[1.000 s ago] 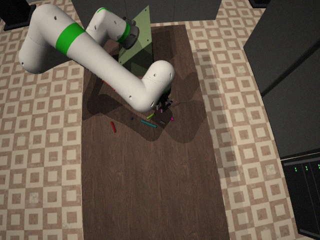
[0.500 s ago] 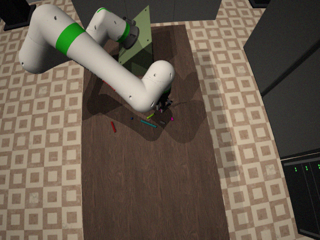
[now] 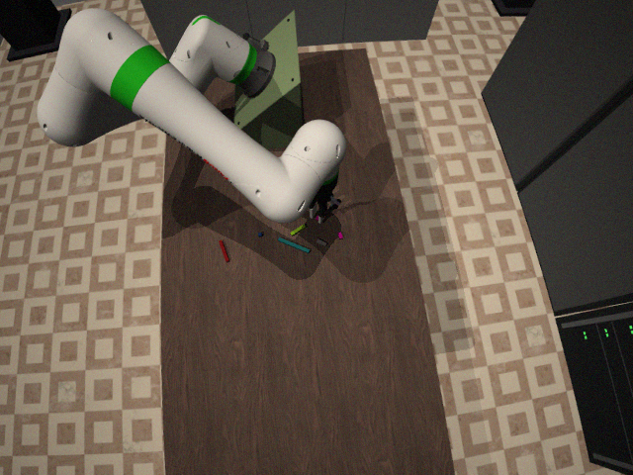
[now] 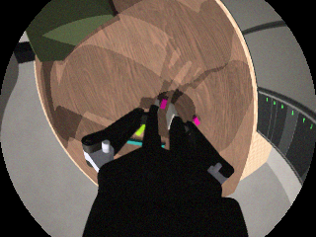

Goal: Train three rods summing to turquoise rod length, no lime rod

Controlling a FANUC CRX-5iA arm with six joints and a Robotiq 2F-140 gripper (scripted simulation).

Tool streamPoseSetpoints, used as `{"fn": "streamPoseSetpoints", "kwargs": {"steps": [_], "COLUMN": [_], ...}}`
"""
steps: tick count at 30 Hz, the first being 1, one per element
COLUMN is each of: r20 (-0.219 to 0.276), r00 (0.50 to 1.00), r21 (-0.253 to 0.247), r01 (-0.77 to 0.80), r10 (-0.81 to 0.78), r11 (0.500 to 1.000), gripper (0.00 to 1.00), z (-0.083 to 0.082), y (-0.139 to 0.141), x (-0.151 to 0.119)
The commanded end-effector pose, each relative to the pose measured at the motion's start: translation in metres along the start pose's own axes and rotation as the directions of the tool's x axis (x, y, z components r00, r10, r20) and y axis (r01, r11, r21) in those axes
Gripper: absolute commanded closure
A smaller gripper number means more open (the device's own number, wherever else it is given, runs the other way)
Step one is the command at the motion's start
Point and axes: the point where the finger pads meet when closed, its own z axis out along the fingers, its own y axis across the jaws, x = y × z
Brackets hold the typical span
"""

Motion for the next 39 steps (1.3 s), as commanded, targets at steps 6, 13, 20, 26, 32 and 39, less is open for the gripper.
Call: {"fn": "streamPoseSetpoints", "kwargs": {"steps": [6, 13, 20, 26, 32, 39], "r20": [0.000, 0.000, 0.000, 0.000, 0.000, 0.000], "r00": [1.000, 1.000, 1.000, 1.000, 1.000, 1.000], "r21": [0.000, 0.000, 0.000, 0.000, 0.000, 0.000], "r01": [0.000, 0.000, 0.000, 0.000, 0.000, 0.000], "r10": [0.000, 0.000, 0.000, 0.000, 0.000, 0.000], "r11": [1.000, 1.000, 1.000, 1.000, 1.000, 1.000], "gripper": [0.85, 0.85, 0.85, 0.85, 0.85, 0.85], "z": [0.004, 0.011, 0.015, 0.016, 0.016, 0.016], "y": [0.000, 0.000, 0.000, 0.000, 0.000, 0.000], "x": [0.000, 0.000, 0.000, 0.000, 0.000, 0.000]}}
